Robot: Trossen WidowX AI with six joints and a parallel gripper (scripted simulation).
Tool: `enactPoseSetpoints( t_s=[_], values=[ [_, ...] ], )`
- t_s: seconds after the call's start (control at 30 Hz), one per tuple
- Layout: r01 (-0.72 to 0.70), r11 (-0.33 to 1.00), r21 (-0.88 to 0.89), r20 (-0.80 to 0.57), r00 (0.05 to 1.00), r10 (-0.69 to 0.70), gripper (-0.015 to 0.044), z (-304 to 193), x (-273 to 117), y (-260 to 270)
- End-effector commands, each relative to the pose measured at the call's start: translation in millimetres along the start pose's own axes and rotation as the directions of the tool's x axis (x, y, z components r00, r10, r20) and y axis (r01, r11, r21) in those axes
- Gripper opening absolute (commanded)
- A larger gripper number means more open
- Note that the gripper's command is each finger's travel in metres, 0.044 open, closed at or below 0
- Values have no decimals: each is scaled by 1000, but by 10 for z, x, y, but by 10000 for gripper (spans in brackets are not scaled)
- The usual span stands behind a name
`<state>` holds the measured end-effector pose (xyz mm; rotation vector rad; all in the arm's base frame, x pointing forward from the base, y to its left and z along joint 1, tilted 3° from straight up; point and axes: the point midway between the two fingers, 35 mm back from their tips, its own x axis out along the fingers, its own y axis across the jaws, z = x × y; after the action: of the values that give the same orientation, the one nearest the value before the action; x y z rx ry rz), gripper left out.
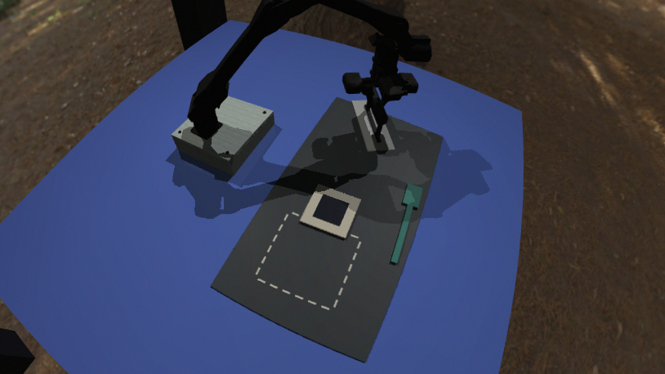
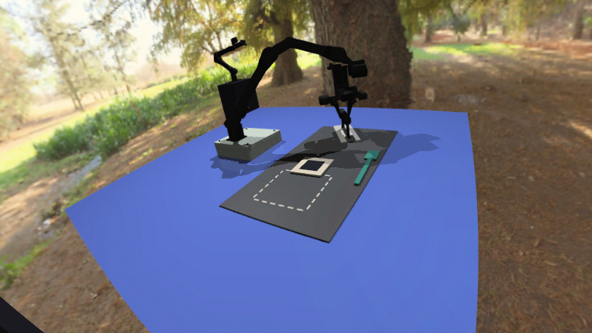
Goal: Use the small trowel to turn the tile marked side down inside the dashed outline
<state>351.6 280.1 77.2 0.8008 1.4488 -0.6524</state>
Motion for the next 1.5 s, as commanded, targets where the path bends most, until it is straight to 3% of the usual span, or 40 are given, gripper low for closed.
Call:
enactPoseSetpoints(
  t_s=[0.0,0.63,0.73,0.93,1.47],
  values=[
    [-1,1000,4,2,1000,1,130,1,-2,0],
    [-1,864,503,2,1000,1,130,1,-2,1],
    [-1,862,507,2,1000,1,130,1,-2,1],
    [-1,862,507,2,1000,1,270,1,-2,1],
    [-1,862,507,2,1000,1,270,1,-2,1]
  ],
)
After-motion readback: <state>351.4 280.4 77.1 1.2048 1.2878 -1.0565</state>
